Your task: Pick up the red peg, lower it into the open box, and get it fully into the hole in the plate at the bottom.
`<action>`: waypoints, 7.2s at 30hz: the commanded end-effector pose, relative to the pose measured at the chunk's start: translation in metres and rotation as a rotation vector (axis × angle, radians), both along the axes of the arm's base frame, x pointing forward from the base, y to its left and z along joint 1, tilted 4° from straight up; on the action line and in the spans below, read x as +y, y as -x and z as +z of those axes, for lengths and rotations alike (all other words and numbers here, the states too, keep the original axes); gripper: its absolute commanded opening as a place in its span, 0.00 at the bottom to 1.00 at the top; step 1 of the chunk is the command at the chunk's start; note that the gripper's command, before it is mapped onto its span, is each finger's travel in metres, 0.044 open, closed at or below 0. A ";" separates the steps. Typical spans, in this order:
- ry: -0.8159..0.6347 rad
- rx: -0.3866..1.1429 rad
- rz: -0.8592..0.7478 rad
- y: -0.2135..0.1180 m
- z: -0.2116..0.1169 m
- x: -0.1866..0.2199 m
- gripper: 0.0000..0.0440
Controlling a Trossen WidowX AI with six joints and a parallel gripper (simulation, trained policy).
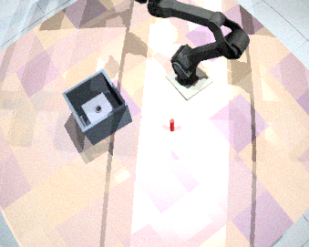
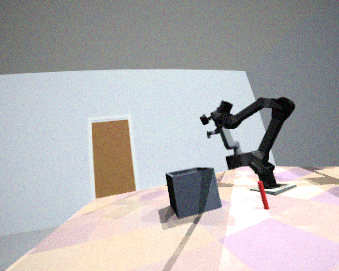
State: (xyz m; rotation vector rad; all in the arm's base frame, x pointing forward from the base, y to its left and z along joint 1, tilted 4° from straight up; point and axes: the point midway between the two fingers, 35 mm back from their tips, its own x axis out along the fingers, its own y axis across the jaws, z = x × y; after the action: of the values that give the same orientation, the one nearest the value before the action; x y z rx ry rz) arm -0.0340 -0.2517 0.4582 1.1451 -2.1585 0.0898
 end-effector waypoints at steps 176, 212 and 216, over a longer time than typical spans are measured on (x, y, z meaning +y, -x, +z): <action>-0.908 2.746 1.839 -0.217 -0.391 0.346 0.00; -0.455 2.551 1.698 -0.243 -0.247 0.283 0.00; -0.479 2.559 1.645 -0.245 -0.244 0.269 0.00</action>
State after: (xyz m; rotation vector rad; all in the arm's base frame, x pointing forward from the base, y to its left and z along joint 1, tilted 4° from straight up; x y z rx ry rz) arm 0.2099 0.0254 0.2122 1.2552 1.1387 -0.6980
